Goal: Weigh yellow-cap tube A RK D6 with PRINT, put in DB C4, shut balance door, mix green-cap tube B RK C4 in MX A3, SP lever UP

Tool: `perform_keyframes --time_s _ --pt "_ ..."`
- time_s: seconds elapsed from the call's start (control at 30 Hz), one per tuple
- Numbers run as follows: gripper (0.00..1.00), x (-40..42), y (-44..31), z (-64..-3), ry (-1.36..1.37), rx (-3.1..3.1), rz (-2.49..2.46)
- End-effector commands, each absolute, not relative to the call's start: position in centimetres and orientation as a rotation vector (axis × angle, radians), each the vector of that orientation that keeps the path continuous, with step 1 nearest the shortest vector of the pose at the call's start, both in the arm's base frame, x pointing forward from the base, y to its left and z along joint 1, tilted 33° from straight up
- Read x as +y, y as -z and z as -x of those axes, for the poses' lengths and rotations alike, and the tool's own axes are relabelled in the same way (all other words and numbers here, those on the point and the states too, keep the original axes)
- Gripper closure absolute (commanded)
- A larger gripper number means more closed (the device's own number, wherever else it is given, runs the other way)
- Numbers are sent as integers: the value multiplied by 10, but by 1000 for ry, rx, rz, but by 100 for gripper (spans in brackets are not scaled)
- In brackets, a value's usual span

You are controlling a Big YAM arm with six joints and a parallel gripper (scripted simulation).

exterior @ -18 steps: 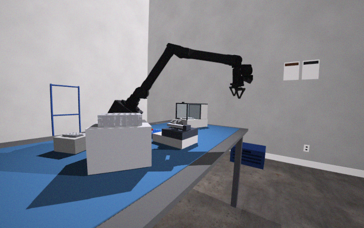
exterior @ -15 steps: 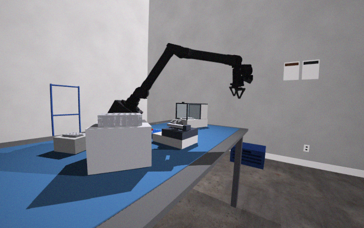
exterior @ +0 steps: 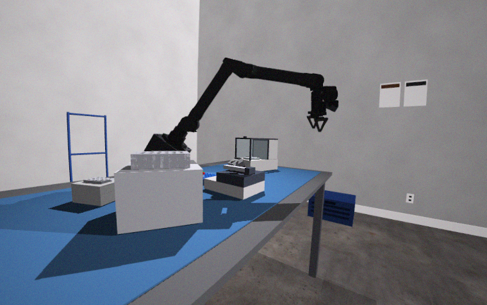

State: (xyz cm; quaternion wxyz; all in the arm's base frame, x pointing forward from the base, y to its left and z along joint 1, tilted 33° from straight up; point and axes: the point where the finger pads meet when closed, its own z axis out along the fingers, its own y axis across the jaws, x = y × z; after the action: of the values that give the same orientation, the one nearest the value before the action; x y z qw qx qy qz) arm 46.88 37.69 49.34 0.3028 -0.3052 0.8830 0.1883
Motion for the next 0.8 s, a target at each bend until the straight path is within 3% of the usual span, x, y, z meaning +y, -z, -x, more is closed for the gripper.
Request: perform_keyframes --time_s 0.0,0.37,0.4,0.77 --pt "64 368 -551 -448 -525 2255 793" --pt "64 376 -534 -456 -515 2309 798" --pt "70 369 -531 -437 -522 2306 758" --pt "70 363 -488 -380 -534 2381 567"
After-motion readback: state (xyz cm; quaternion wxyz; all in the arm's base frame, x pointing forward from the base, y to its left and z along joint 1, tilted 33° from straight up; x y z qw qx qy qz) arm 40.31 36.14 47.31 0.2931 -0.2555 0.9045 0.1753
